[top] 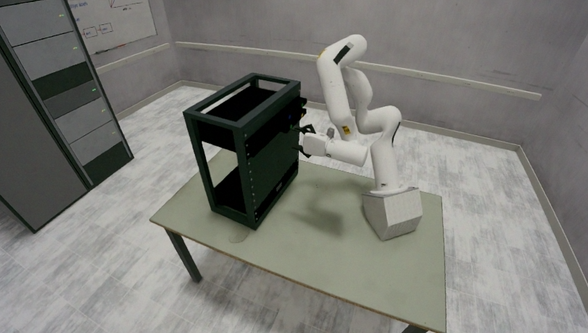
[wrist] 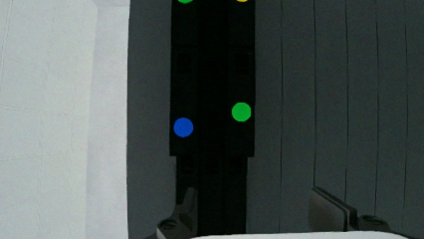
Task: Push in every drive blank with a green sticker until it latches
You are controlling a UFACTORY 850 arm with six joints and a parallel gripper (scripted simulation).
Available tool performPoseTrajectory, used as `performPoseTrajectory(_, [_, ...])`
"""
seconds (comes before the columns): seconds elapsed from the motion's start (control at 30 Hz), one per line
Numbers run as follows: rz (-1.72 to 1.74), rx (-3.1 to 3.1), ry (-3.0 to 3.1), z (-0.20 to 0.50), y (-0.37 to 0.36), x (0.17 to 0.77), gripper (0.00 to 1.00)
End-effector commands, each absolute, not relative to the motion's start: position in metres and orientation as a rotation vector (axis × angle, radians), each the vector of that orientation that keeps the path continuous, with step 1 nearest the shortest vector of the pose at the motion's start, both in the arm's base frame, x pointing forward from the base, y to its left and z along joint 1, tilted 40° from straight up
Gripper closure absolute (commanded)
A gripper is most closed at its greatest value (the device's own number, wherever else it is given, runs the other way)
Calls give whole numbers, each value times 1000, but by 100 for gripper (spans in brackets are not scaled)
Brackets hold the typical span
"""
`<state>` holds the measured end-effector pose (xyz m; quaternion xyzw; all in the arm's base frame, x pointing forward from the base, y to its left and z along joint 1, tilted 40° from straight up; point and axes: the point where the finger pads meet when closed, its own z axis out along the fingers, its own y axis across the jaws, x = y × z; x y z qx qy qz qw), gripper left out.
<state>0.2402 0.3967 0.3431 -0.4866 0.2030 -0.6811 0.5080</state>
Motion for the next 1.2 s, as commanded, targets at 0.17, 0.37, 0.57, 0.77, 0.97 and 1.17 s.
performPoseTrajectory(0.17, [-1641,-1171,490,343,397,240,0])
performPoseTrajectory(0.37, [-1641,-1171,490,343,397,240,0])
performPoseTrajectory(0.57, [-1641,-1171,490,343,397,240,0])
performPoseTrajectory(0.77, [-1641,-1171,490,343,397,240,0])
performPoseTrajectory(0.97, [-1641,-1171,490,345,394,240,0])
performPoseTrajectory(1.17, [-1641,-1171,490,354,377,240,0])
